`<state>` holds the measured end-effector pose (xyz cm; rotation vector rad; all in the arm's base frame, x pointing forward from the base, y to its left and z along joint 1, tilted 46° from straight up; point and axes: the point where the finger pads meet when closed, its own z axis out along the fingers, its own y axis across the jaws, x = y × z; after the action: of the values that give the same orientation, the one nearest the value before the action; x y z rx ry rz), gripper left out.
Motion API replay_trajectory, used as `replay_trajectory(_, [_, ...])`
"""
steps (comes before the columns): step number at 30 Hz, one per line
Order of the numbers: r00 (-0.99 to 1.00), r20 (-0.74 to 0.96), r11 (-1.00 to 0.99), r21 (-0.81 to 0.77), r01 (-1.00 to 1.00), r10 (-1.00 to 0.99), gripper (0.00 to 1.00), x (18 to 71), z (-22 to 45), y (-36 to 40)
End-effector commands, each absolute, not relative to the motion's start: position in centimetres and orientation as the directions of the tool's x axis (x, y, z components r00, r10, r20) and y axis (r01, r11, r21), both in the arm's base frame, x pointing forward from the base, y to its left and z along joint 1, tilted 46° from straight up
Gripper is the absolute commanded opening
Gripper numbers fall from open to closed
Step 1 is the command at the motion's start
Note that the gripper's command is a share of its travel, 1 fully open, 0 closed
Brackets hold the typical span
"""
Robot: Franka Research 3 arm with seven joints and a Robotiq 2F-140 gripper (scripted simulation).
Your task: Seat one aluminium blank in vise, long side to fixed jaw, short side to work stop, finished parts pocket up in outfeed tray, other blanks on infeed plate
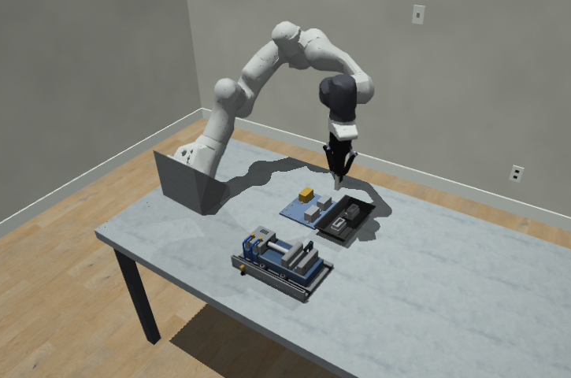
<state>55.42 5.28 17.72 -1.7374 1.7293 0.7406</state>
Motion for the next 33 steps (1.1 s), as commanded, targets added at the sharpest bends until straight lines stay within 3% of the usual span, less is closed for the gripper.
replay_trajectory(1, [-0.013,-0.718,0.028,-0.009,-1.000,-0.696,0.00,52.6,20.4,6.7])
replay_trajectory(7, [-0.002,-0.723,0.014,-0.012,-1.000,-0.690,0.00,46.0,23.0,10.3])
replay_trajectory(13, [0.003,-0.725,0.010,-0.013,-1.000,-0.689,0.00,45.1,23.2,10.8])
replay_trajectory(14, [0.003,-0.725,0.010,-0.013,-1.000,-0.689,0.40,45.1,23.2,10.8])
replay_trajectory(33, [0.003,-0.725,0.010,-0.013,-1.000,-0.689,0.40,45.1,23.2,10.8])
